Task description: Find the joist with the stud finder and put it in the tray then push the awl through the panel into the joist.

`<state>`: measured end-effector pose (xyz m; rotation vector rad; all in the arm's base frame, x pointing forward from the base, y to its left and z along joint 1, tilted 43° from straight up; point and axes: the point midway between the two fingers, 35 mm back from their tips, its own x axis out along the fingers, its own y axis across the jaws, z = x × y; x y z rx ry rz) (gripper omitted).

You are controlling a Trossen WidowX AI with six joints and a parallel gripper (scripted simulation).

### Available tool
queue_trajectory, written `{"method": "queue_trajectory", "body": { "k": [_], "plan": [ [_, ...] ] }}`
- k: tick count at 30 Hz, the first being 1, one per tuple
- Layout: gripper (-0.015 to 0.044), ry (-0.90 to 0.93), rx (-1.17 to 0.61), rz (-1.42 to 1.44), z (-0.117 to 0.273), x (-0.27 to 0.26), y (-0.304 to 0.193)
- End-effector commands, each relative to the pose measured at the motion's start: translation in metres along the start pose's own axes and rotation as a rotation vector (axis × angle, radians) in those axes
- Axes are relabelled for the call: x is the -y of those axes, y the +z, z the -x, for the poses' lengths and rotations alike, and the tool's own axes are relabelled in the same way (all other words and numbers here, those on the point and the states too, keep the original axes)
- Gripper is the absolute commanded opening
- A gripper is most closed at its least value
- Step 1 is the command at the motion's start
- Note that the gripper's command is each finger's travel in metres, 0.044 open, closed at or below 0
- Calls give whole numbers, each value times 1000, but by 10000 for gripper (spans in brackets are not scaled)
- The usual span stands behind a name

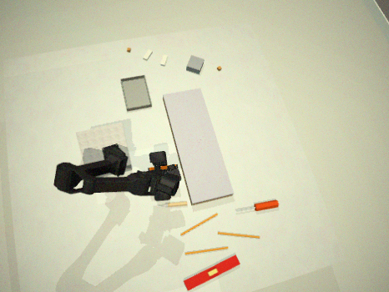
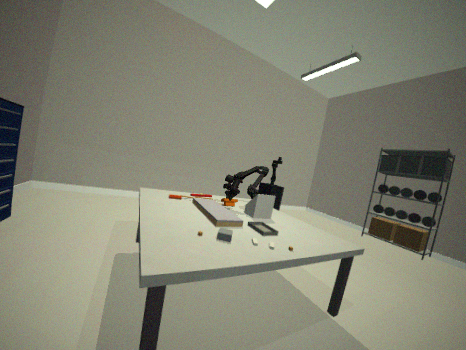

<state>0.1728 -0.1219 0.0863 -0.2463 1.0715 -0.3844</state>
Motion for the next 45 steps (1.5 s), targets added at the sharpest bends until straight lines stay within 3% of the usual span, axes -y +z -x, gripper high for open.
{"method": "queue_trajectory", "body": {
  "k": [1,45],
  "plan": [
    [0,22,12,-4,2,1,5],
    [0,204,23,-95,3,7,5]
  ]
}}
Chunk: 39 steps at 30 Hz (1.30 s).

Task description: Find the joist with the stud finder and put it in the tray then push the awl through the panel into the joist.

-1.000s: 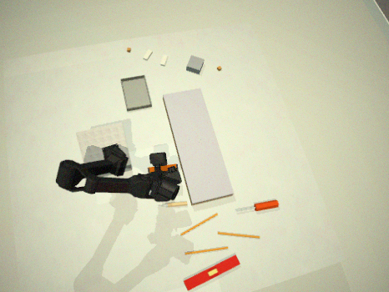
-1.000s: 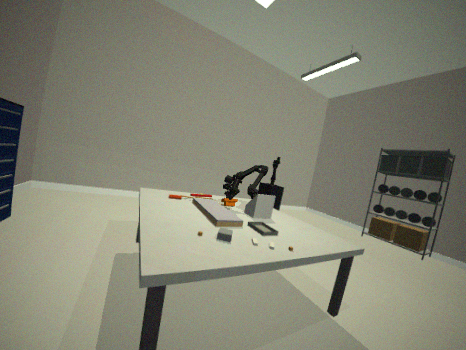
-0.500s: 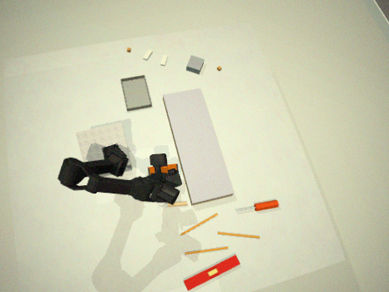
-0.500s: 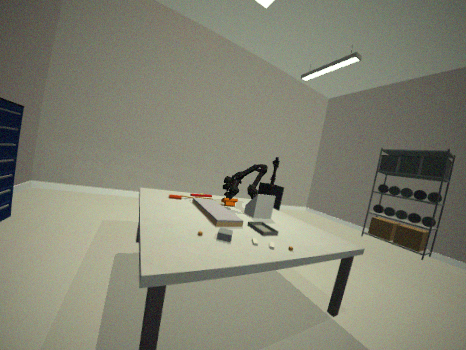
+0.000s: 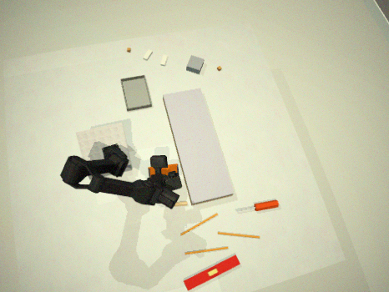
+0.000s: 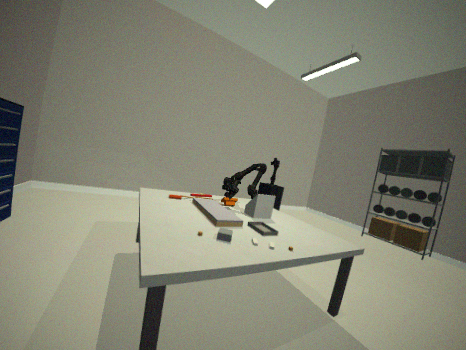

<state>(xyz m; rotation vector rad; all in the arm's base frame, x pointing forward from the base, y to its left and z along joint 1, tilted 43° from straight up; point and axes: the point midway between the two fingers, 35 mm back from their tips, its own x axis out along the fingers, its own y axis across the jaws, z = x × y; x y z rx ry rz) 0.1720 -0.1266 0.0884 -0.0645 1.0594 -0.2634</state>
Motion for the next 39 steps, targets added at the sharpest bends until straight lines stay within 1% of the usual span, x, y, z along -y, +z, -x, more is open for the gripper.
{"method": "queue_trajectory", "body": {
  "k": [1,39],
  "plan": [
    [0,21,18,-4,3,1,5],
    [0,221,5,-87,1,5,3]
  ]
}}
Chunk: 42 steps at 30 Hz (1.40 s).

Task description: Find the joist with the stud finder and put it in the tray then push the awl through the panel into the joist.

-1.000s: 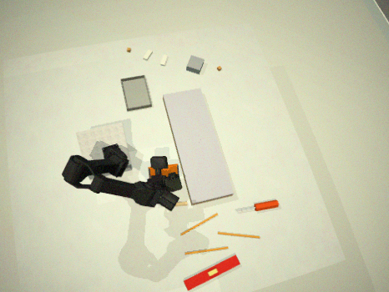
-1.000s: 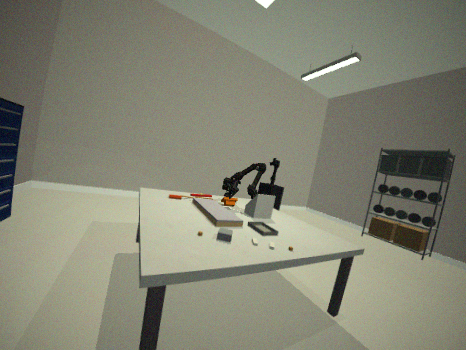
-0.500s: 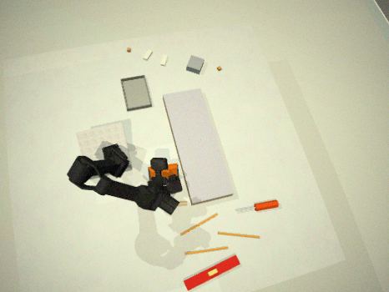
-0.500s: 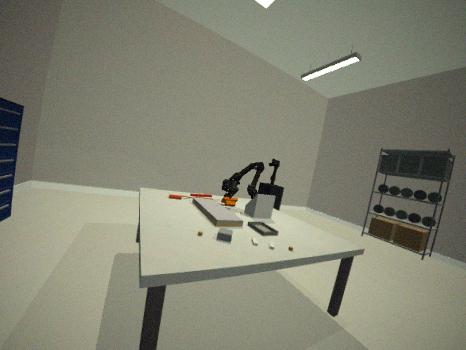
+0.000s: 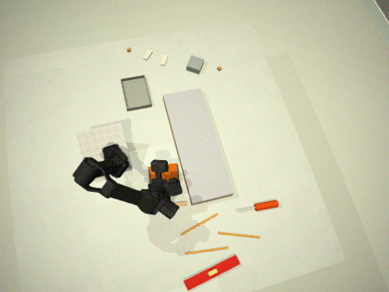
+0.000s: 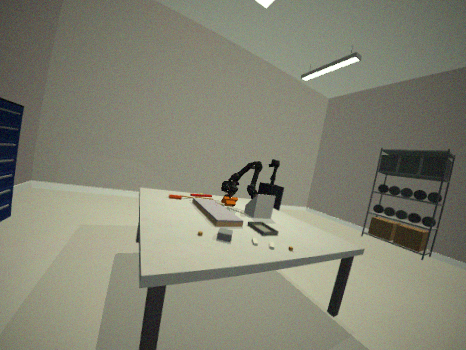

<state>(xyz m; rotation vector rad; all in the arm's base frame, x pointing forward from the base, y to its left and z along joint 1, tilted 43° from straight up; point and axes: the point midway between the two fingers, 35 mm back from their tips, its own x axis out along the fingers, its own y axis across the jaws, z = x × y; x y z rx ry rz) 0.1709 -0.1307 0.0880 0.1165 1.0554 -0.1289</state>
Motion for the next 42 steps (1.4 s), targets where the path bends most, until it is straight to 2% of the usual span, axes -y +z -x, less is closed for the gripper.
{"method": "queue_trajectory", "body": {
  "k": [1,10,37,42],
  "plan": [
    [0,30,15,-5,2,0,4],
    [0,80,24,-33,3,2,5],
    [0,53,10,-39,-15,27,-4],
    [131,51,10,-40,-13,26,-3]
  ]
}}
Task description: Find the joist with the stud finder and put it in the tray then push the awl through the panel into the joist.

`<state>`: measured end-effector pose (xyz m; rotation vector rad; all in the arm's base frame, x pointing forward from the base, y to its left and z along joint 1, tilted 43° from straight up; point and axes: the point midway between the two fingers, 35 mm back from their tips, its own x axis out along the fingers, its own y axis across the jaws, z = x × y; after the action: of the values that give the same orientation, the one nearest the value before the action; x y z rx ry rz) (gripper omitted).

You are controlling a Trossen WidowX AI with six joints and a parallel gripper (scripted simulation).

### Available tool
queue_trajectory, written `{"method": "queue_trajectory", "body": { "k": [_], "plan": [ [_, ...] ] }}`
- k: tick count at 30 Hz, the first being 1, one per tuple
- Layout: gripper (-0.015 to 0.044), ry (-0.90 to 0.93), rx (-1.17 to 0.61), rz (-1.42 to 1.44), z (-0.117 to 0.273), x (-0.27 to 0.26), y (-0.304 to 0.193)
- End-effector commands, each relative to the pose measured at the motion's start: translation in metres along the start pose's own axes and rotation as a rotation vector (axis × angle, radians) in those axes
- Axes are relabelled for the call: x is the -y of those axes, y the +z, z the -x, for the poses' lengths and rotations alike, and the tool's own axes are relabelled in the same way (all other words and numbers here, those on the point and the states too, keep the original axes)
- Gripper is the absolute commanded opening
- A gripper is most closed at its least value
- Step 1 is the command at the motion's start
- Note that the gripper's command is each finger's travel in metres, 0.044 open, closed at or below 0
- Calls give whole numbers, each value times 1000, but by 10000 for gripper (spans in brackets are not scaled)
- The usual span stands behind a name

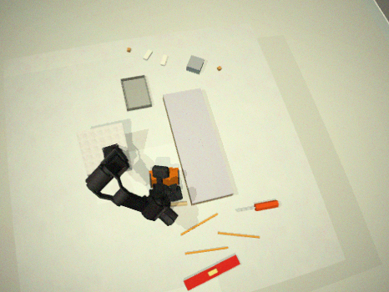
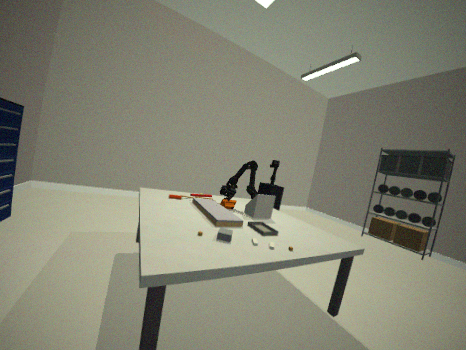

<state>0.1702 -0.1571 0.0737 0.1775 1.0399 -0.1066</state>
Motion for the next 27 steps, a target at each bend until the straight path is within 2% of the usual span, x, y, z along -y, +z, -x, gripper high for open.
{"method": "queue_trajectory", "body": {
  "k": [1,12,27],
  "plan": [
    [157,2,0,0,0,-1,0],
    [440,2,0,0,0,-1,0],
    [440,-2,-1,1,24,0,0]
  ]
}}
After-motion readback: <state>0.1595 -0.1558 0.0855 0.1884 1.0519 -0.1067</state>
